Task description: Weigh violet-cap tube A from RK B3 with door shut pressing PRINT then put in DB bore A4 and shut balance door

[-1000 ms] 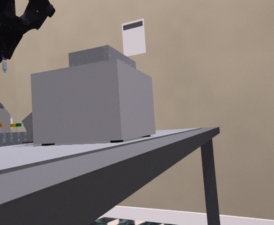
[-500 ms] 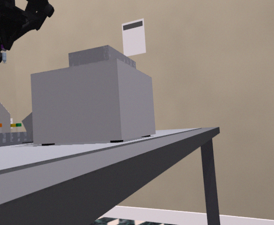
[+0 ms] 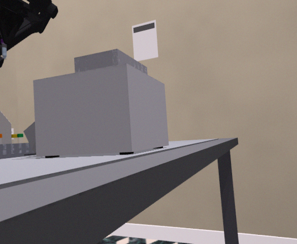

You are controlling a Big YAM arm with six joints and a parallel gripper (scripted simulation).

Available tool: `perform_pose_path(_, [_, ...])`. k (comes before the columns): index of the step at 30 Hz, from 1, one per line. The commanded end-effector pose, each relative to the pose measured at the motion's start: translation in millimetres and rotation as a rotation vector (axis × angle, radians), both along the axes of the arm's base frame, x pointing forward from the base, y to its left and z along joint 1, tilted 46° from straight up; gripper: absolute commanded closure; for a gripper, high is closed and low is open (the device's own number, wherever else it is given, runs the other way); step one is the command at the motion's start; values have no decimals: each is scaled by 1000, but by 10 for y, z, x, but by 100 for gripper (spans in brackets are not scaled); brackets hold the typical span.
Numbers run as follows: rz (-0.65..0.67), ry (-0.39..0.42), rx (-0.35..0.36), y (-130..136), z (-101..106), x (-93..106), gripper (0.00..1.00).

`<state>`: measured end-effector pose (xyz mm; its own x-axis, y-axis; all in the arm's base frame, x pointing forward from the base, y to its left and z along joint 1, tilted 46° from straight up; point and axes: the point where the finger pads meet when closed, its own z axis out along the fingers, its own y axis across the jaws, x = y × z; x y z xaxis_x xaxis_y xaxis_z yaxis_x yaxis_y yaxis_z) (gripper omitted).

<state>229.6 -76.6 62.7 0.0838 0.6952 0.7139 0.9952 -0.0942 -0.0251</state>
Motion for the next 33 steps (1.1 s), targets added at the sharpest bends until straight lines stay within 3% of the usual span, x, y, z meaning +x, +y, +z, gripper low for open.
perform_pose_path(1, [1,-42,-29,-182,151,112,91])
perform_pose_path(5, [20,-19,-5,-48,108,24,91])
perform_pose_path(33, [7,-19,-11,-92,87,59,91])
